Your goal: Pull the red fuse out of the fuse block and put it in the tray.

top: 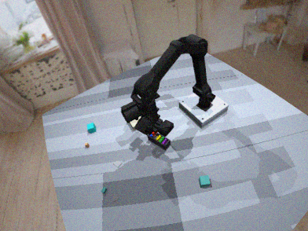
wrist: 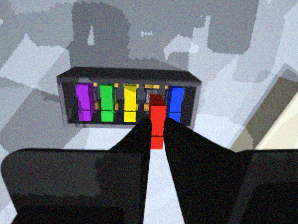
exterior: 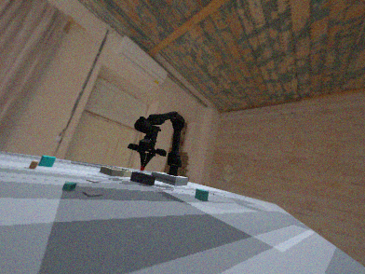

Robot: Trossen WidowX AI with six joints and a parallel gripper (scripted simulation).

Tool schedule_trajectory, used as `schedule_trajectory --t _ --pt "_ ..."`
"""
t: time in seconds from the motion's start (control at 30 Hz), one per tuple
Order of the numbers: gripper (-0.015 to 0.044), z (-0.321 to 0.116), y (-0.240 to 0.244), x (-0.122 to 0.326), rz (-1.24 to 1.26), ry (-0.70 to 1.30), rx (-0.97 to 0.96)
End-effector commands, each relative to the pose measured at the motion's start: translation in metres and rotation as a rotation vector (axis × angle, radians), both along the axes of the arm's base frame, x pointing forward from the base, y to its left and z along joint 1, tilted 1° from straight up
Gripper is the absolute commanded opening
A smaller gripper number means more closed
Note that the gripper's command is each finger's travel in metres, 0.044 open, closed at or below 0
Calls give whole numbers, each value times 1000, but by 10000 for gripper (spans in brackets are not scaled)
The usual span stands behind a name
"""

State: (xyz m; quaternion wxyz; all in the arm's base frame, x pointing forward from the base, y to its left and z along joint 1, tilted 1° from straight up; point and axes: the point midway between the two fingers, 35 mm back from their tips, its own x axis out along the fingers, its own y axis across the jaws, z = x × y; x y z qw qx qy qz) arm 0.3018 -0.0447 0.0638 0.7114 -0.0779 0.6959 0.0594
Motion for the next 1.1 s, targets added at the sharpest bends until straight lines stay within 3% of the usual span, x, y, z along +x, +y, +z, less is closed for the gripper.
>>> schedule_trajectory --t 0.0,0.6,1.07 --pt "0 3 0 0 -6 -2 -1" --pt "0 25 0 0 -6 -2 -1" --pt "0 28 -73 -2 -6 -2 -7"
